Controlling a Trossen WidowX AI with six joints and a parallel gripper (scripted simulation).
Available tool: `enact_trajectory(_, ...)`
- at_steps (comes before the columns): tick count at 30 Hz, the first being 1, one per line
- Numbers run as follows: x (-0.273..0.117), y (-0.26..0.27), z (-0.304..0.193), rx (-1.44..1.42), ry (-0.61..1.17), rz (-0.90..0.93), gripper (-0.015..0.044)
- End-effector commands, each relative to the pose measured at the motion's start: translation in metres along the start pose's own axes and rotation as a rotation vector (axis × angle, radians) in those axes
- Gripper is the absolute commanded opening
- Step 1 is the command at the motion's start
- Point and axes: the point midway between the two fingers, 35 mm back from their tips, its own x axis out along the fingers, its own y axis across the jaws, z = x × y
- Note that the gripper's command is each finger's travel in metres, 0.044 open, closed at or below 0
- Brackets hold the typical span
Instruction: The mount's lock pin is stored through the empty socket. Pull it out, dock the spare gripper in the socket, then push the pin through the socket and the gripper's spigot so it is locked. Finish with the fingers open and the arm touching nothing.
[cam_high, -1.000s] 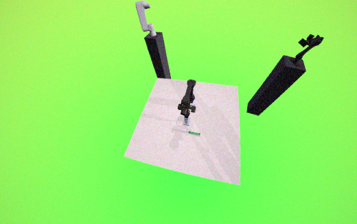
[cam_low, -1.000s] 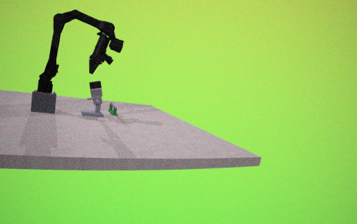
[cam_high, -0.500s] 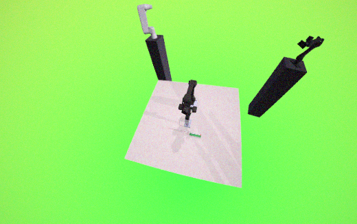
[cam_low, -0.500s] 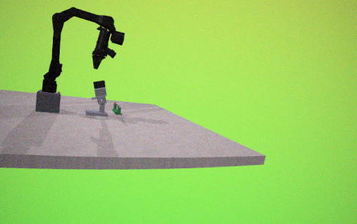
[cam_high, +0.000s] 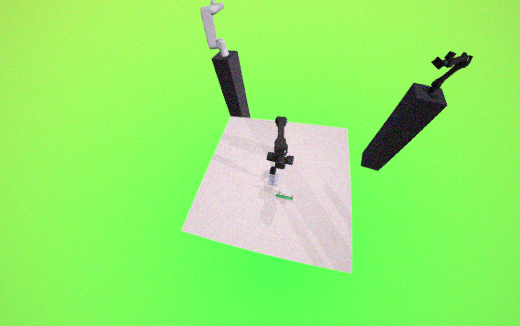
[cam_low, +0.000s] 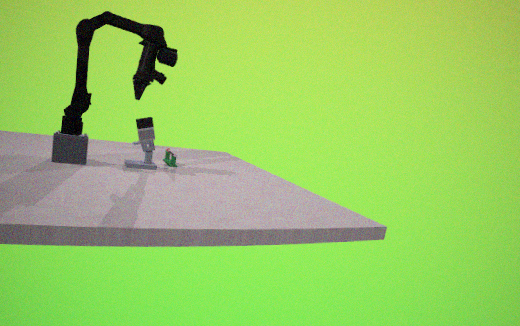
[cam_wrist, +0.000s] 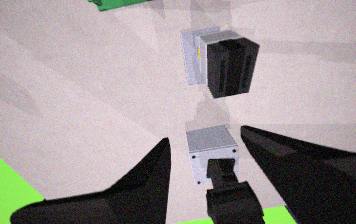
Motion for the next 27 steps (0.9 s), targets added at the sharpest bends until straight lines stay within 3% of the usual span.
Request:
enact_trajectory(1,-0.002,0.046,-0.01,-0.004,0.001,0.01,0.018)
enact_trajectory(11,-0.002,0.071,-0.008,-0.064,-0.003,0.003,0.018)
enact_trajectory(20,0.028,0.079,0.094,-0.881,-0.017,-0.154,0.018)
enact_trajectory(27,0.049,0.074,0.136,-1.22,0.019,-0.226,0.018)
